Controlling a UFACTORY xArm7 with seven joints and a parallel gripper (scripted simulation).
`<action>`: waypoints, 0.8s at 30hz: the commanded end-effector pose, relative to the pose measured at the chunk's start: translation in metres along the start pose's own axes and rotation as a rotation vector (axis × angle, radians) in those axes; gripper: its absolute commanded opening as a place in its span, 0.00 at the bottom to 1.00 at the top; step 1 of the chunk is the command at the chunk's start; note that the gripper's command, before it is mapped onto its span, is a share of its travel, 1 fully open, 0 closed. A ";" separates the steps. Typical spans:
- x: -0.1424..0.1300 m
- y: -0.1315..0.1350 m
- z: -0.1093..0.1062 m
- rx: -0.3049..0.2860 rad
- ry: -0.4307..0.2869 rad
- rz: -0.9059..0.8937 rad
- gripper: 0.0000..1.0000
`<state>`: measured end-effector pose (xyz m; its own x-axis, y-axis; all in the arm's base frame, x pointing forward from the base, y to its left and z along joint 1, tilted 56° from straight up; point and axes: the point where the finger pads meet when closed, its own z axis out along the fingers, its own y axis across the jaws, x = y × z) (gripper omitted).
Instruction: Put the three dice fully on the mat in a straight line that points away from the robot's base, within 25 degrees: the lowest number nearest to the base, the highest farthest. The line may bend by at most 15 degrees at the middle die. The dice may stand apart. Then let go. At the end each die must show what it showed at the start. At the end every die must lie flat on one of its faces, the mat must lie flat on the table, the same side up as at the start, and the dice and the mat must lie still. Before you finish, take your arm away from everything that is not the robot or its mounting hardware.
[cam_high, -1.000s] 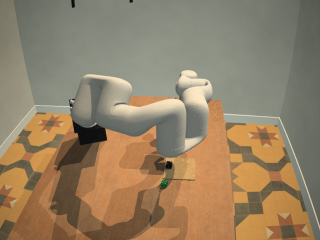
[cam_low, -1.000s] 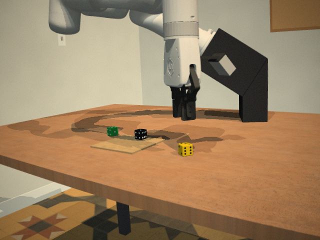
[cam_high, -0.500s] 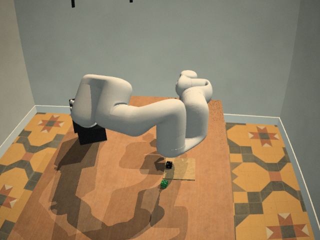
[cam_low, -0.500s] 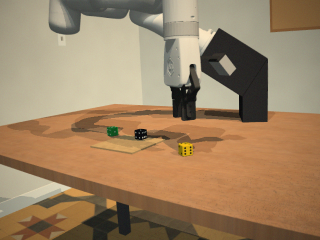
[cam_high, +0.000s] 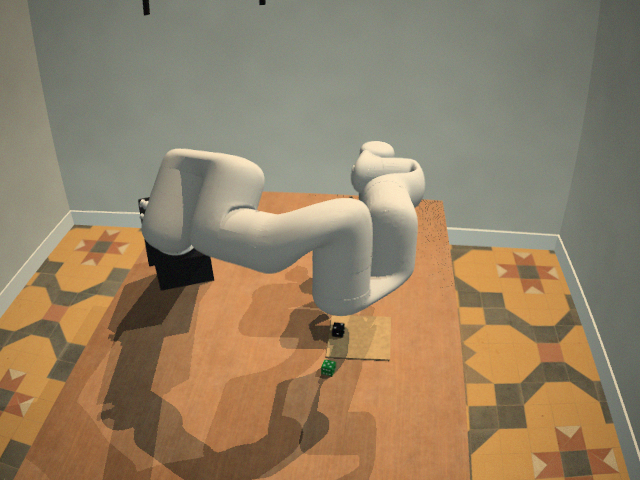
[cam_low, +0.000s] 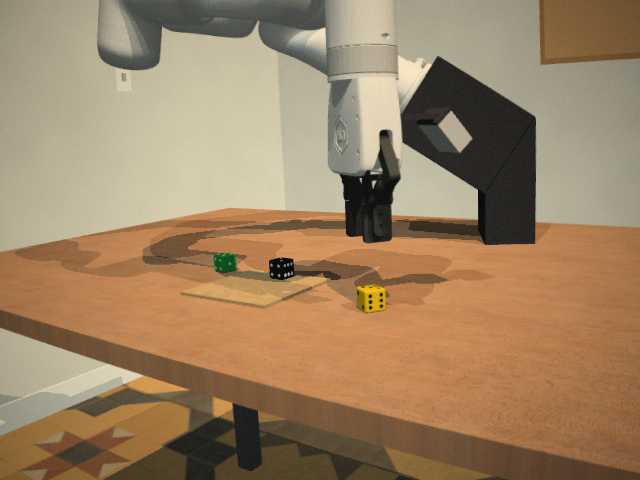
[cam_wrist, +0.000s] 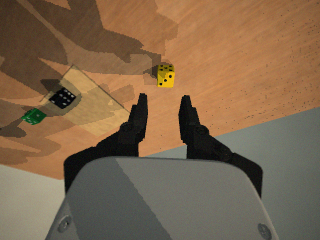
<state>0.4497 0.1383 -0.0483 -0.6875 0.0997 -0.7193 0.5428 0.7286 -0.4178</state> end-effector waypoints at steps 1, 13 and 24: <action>0.000 0.001 0.000 -0.005 0.000 0.000 0.42; 0.000 0.002 0.011 -0.005 0.000 0.000 0.42; 0.000 0.002 0.028 -0.005 0.000 0.000 0.42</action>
<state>0.4625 0.1201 -0.0630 -0.6875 0.0997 -0.7193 0.5431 0.7281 -0.4182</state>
